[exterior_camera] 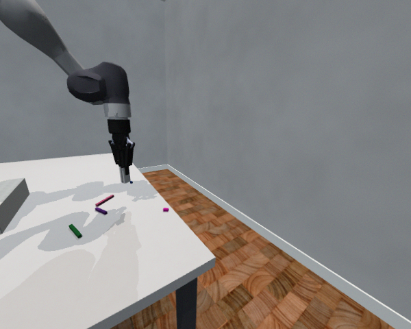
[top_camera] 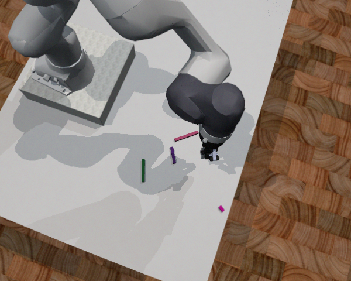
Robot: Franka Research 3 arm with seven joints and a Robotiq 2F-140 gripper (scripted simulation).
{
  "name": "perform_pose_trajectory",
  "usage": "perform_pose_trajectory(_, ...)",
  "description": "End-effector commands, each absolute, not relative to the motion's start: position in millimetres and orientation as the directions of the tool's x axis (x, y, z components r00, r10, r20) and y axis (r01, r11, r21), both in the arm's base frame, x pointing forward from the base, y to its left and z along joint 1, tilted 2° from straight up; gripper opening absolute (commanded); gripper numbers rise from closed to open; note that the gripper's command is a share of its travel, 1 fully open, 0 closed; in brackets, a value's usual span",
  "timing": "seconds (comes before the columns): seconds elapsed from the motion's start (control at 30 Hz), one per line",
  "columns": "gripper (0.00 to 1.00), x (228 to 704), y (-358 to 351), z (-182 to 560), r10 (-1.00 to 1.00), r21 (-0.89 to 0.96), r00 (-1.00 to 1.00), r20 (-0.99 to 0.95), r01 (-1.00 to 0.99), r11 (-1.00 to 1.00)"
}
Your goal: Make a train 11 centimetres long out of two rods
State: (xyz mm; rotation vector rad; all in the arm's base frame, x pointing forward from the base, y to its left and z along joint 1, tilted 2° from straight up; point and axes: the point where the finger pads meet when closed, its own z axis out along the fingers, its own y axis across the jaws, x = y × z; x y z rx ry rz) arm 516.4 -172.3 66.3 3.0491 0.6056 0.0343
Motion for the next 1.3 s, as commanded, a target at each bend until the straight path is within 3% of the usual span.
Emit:
perform_pose_trajectory(0.0, 0.12, 514.6, -177.0, 66.0, 0.531, 0.024, 0.848, 0.015, 0.53, -0.848)
perform_pose_trajectory(0.37, 0.12, 511.8, -189.3, 66.2, 0.629, 0.025, 0.778, 0.013, 0.628, -0.778)
perform_pose_trajectory(1.27, 0.12, 512.7, -190.1, 34.8, 0.63, 0.025, 0.776, 0.013, 0.63, -0.776)
